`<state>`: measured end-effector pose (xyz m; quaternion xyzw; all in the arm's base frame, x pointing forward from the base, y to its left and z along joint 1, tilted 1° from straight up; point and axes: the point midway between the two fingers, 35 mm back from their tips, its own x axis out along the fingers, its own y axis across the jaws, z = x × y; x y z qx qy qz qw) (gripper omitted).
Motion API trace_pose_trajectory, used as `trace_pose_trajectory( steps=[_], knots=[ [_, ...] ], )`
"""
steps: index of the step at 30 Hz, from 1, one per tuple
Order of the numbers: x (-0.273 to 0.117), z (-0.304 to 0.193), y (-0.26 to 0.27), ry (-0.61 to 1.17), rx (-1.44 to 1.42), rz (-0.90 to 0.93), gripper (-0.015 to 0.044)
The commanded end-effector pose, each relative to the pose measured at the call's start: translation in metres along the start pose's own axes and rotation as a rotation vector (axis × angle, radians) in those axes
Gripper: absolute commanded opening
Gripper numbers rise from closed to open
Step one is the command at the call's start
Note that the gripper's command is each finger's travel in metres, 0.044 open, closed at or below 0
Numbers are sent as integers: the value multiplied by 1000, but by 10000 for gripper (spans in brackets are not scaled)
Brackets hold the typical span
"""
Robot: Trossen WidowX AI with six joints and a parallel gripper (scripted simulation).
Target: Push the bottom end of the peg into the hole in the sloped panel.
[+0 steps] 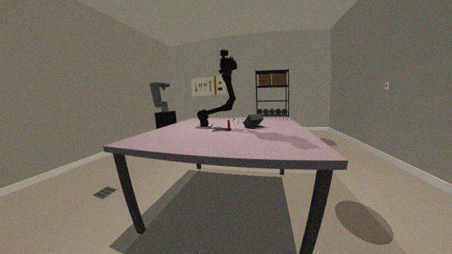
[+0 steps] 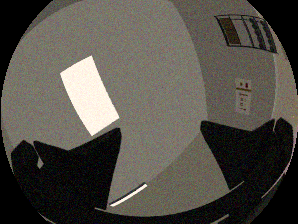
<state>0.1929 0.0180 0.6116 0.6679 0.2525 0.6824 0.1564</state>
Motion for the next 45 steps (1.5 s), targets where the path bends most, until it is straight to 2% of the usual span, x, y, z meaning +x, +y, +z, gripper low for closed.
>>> trace_pose_trajectory(
  steps=[1,2,23,45],
  knots=[
    [0,0,0,0,-1,0,426],
    [0,-1,0,1,-6,0,440],
    [7,-67,7,34,-289,-41,440],
    [21,-128,-19,56,-623,-179,440]
  ],
)
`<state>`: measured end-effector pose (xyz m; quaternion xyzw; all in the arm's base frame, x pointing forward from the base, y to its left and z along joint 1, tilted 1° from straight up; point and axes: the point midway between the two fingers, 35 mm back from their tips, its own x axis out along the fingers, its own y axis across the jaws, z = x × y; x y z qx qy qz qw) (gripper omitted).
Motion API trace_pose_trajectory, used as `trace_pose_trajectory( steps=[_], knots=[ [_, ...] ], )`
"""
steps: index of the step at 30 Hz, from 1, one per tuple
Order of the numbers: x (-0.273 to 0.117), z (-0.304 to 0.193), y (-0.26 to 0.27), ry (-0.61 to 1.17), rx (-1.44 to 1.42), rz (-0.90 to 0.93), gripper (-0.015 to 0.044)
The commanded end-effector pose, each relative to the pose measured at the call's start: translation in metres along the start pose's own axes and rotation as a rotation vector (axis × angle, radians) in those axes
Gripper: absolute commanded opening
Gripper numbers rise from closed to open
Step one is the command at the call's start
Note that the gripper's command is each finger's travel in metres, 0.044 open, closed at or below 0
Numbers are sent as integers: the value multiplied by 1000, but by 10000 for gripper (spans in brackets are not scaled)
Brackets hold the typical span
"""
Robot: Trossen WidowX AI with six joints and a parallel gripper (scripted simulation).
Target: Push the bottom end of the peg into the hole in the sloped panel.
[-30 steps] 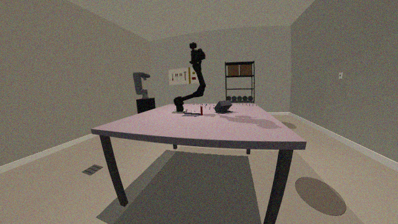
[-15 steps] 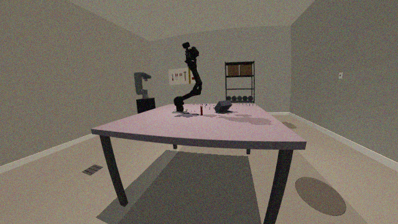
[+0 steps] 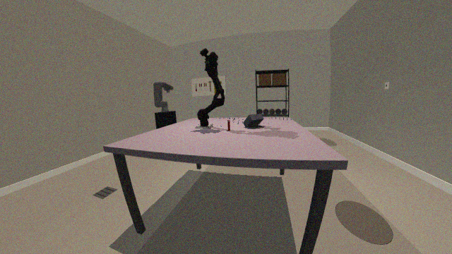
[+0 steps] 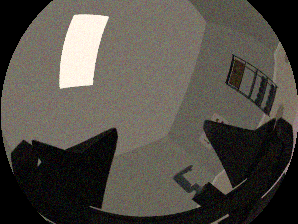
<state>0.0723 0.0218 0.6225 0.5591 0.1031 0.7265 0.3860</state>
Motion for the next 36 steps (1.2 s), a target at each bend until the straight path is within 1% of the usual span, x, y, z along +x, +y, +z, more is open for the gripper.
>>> trace_pose_trajectory(
  steps=[1,19,36],
  knots=[
    [5,-13,-1,14,-63,-27,440],
    [24,-55,-19,45,-308,-178,440],
    [39,-80,-57,57,-484,-351,440]
  ],
)
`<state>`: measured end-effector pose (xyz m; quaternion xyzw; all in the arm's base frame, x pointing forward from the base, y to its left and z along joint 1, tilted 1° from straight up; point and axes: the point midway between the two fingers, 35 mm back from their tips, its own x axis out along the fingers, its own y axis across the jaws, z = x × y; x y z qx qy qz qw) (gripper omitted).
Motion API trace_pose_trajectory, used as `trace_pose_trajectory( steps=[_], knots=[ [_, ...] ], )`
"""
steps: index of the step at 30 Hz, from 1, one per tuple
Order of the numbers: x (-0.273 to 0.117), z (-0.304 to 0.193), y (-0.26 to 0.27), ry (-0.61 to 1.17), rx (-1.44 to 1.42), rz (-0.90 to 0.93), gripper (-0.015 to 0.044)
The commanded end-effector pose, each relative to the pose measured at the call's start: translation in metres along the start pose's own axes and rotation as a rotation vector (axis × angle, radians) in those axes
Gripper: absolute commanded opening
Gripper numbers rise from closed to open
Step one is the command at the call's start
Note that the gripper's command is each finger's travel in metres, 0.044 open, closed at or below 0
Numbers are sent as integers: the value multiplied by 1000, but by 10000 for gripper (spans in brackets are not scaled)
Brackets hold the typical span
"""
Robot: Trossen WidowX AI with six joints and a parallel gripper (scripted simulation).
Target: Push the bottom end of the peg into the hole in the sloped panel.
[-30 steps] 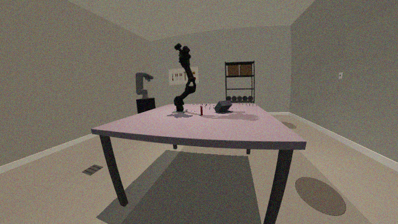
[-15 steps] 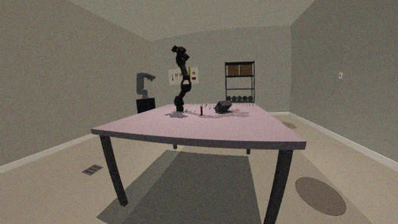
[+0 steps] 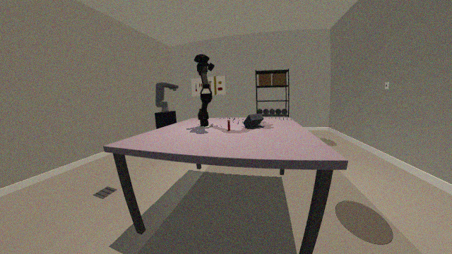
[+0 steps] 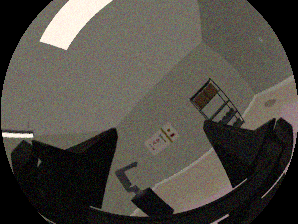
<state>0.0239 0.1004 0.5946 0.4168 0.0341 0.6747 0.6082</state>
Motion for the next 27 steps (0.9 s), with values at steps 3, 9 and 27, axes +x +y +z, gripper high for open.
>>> trace_pose_trajectory(
  steps=[3,9,27],
  knots=[
    [11,-14,-10,5,-59,-68,440],
    [20,-24,-22,9,-117,-138,440],
    [42,-48,-68,56,-278,-351,440]
  ],
)
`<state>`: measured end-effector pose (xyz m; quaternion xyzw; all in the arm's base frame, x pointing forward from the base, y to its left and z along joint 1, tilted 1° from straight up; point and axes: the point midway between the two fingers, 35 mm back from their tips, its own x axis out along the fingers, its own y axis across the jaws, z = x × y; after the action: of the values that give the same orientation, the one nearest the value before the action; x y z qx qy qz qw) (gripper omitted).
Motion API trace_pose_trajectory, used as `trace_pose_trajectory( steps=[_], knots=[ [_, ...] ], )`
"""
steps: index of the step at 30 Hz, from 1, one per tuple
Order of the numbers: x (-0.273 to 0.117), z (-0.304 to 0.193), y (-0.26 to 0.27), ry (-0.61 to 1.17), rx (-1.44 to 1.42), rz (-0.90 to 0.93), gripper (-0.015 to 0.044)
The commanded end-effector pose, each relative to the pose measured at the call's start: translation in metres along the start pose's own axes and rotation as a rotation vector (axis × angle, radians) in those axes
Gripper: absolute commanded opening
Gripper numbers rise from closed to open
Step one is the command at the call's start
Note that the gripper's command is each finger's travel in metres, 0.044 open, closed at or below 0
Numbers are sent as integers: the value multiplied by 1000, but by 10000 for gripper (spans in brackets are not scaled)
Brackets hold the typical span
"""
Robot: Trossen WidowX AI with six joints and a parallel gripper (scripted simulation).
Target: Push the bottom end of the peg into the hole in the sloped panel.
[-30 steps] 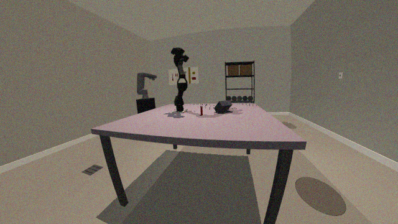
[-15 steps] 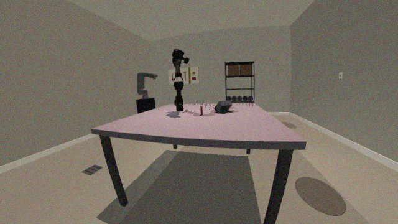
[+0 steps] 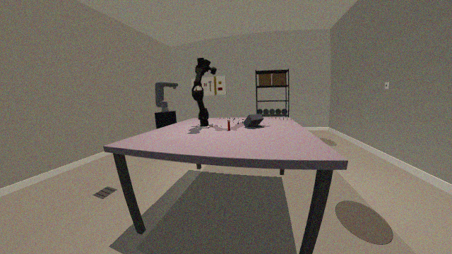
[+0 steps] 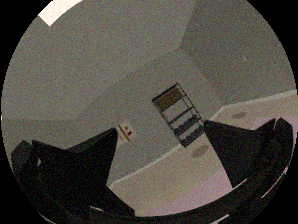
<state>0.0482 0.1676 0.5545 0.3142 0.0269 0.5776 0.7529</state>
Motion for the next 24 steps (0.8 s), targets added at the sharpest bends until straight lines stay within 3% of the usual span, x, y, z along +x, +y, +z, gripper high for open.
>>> trace_pose_trajectory(
  steps=[1,24],
  knots=[
    [9,-9,-8,20,-39,-46,440],
    [42,-38,-77,109,-200,-343,440]
  ],
)
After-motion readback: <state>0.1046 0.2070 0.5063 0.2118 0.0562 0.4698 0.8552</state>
